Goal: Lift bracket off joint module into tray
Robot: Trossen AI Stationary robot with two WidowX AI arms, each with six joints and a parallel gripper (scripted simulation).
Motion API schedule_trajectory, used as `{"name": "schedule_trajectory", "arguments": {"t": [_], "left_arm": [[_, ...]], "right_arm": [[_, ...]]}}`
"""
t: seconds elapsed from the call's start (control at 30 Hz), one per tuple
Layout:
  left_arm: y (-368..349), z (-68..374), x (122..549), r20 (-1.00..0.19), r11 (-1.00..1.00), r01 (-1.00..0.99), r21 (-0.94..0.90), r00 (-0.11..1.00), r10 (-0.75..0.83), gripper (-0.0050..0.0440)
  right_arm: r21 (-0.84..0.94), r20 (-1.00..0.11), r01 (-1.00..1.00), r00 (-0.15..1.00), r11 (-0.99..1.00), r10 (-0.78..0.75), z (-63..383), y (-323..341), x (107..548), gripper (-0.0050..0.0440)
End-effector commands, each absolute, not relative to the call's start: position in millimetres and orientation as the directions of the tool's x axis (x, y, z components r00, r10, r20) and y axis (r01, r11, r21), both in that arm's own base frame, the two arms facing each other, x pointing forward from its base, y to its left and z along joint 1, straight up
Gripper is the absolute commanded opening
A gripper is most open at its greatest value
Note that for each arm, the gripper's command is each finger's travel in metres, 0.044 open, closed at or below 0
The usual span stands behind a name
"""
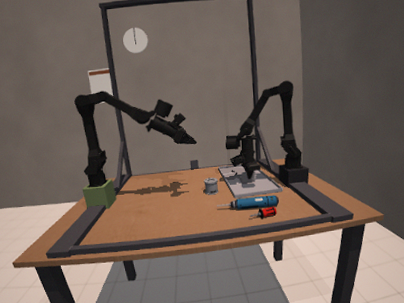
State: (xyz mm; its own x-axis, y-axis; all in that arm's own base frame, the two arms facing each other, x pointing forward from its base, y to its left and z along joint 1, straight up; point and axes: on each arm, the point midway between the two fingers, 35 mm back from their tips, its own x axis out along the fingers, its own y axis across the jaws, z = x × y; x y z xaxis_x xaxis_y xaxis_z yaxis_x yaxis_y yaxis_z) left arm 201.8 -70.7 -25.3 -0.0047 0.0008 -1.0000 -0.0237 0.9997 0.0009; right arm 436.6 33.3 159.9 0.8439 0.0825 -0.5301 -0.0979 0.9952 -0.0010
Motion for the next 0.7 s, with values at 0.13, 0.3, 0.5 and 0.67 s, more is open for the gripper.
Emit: {"name": "schedule_trajectory", "arguments": {"t": [0.13,0.3,0.5,0.67], "left_arm": [[-72.4,-21.9,206.4,-1.0,1.0,-0.023,-0.007,0.015,-0.006,-0.005],[-72.4,-21.9,206.4,-1.0,1.0,-0.023,-0.007,0.015,-0.006,0.0096],[-72.4,-21.9,206.4,-1.0,1.0,-0.023,-0.007,0.015,-0.006,0.0192],[-72.4,-21.9,206.4,-1.0,1.0,-0.023,-0.007,0.015,-0.006,0.0312]], "right_arm": [[-0.001,-0.504,-0.097,0.86,0.995,0.083,172.1,33.6,438.5,0.044],[-0.001,-0.504,-0.097,0.86,0.995,0.083,172.1,33.6,438.5,0.044],[-0.001,-0.504,-0.097,0.86,0.995,0.083,172.1,33.6,438.5,0.044],[-0.001,-0.504,-0.097,0.86,0.995,0.083,172.1,33.6,438.5,0.044]]}}
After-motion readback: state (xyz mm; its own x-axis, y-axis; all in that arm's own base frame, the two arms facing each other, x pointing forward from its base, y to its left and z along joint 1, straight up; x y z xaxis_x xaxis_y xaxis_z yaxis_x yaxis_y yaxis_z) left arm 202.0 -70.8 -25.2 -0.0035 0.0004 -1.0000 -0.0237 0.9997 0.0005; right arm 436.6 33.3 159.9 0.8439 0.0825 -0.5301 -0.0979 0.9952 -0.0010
